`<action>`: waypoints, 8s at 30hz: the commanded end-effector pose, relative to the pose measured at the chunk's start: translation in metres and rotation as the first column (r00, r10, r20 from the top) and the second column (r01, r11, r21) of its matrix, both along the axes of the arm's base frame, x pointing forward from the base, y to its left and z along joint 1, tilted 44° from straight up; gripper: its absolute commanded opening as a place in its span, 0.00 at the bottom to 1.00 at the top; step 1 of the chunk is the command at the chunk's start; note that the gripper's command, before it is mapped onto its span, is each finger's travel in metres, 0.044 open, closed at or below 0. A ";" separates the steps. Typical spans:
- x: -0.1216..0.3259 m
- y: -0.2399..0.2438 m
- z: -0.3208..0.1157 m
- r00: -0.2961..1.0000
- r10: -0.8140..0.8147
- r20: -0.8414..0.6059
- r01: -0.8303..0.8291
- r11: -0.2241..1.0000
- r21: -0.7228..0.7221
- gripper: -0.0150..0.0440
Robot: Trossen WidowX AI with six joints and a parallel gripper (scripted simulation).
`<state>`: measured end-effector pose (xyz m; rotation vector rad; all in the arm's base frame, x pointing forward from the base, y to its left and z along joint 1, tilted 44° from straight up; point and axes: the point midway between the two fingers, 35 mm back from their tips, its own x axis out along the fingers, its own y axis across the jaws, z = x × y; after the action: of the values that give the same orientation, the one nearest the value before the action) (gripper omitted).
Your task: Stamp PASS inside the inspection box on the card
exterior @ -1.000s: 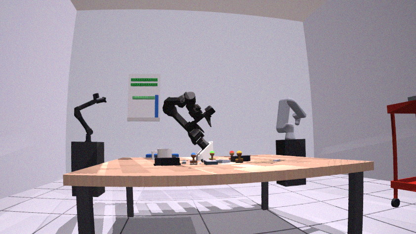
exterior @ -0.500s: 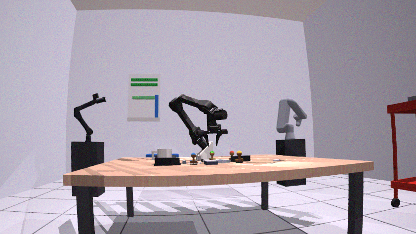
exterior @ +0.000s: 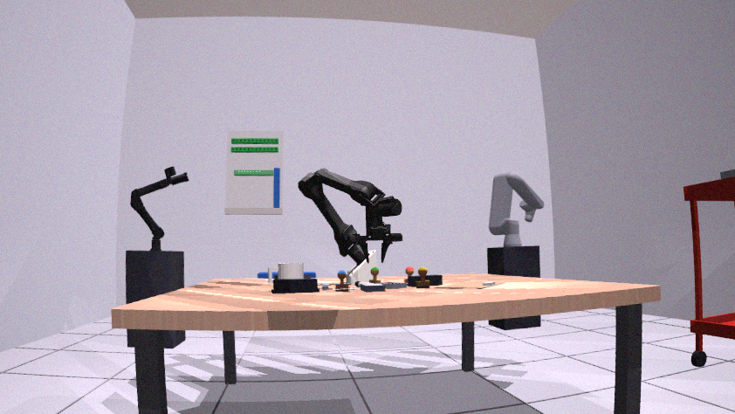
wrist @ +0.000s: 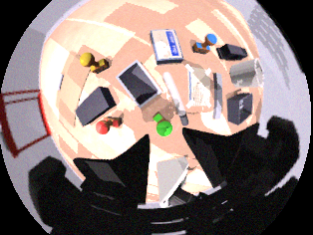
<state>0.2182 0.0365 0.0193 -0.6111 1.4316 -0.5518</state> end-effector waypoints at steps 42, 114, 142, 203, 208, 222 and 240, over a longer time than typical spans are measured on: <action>0.000 -0.041 -0.041 1.000 -0.002 0.000 0.002 1.000 -0.007 0.52; 0.001 -0.020 -0.022 1.000 -0.001 -0.003 0.001 1.000 0.003 0.25; 0.000 -0.011 -0.012 1.000 -0.002 -0.004 0.002 1.000 0.005 0.25; 0.030 0.020 0.003 1.000 -0.004 -0.004 0.004 1.000 0.009 0.25; 0.050 0.027 -0.001 1.000 -0.004 -0.003 0.004 1.000 0.009 0.25; 0.087 0.038 -0.012 1.000 -0.005 0.000 0.005 1.000 0.010 0.25; 0.088 0.030 -0.021 1.000 -0.005 0.001 0.005 1.000 0.010 0.25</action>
<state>0.3064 0.0687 -0.0002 -0.5926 1.4344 -0.5479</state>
